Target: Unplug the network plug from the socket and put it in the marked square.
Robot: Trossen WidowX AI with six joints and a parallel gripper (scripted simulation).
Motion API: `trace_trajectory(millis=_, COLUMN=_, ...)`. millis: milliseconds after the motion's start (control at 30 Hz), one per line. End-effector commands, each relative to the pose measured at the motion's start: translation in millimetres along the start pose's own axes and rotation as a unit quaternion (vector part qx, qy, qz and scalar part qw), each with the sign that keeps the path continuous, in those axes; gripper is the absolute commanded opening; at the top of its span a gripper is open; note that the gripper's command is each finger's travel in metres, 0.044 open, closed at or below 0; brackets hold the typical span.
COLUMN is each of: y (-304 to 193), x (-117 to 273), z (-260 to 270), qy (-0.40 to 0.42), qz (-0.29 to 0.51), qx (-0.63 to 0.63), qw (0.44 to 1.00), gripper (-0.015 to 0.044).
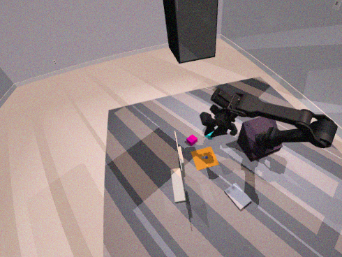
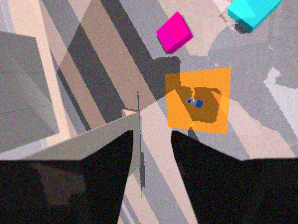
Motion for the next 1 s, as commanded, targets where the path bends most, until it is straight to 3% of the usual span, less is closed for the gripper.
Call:
trace_trajectory(millis=0, y=-2.6, x=13.3, z=8.5, qy=0.001, qz=0.002, qx=0.003, qw=1.0, gripper=0.0156)
trace_trajectory(millis=400, y=-7.9, x=41.2, z=21.3, qy=0.001, qz=0.006, qx=0.003, qw=1.0, gripper=0.0156)
trace_trajectory(millis=767, y=-7.9, x=41.2, z=21.3, qy=0.001, qz=0.006, qx=0.003, qw=1.0, gripper=0.044)
trace_trajectory(millis=967, y=-7.9, x=41.2, z=21.3, qy=0.001, qz=0.006, qx=0.003, qw=1.0, gripper=0.044)
Point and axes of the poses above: the point midway between the two fingers, 35 mm back from their tips, its own x axis back along the fingers, its own z axis across the jaws, y = z × x, the point moved 1 cm from there along x, back along the fingers, and after that the axes turned 8 degrees about -x, right-handed, at the moved point
